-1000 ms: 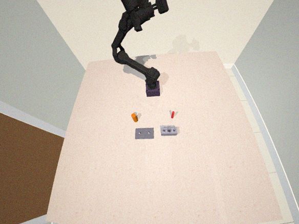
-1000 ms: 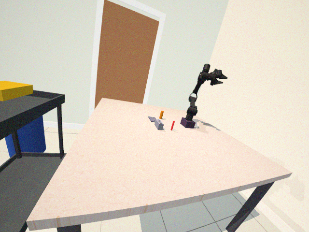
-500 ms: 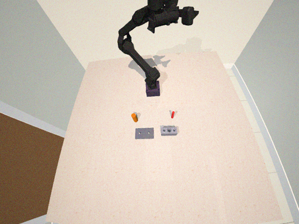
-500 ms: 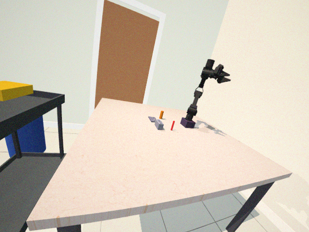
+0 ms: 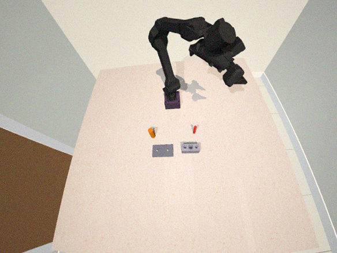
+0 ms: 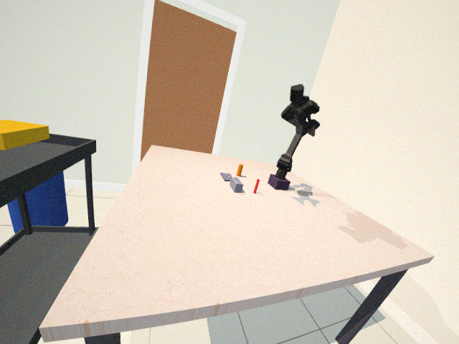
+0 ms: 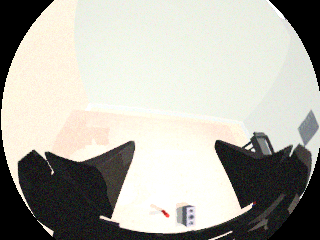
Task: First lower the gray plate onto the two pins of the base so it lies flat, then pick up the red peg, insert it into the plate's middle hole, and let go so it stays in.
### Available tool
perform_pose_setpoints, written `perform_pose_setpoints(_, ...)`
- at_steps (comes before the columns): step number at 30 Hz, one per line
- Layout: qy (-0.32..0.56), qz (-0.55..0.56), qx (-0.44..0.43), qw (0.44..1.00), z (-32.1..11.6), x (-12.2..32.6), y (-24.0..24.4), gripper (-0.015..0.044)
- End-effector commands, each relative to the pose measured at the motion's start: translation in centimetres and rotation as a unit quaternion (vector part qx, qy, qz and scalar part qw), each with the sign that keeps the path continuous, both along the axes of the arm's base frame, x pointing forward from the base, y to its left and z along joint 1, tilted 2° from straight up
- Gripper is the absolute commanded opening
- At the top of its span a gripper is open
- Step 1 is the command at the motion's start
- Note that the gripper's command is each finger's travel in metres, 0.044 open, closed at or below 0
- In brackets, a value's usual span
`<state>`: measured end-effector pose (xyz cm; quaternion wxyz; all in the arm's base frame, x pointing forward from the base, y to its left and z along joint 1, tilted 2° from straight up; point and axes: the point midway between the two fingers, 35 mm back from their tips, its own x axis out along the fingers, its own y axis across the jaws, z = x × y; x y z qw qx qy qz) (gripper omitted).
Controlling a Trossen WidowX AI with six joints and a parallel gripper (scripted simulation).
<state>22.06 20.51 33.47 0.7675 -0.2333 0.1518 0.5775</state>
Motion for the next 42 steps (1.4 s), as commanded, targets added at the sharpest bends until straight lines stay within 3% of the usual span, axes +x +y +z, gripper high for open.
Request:
perform_pose_setpoints(1, 0.019, -0.052, -0.087, 0.995, -4.0, 4.7, -2.2, 0.044)
perform_pose_setpoints(9, 0.084, -0.107, -0.27, 0.953, -12.7, 11.2, -9.7, 0.044)
perform_pose_setpoints(17, 0.176, -0.049, -0.435, 0.881, -21.1, 13.3, -18.4, 0.044)
perform_pose_setpoints(24, 0.185, -0.04, -0.446, 0.875, -21.9, 13.3, -18.6, 0.044)
perform_pose_setpoints(29, 0.185, -0.04, -0.446, 0.875, -27.9, 13.3, -18.3, 0.044)
perform_pose_setpoints(42, 0.185, -0.04, -0.446, 0.875, -29.8, 13.3, -17.9, 0.044)
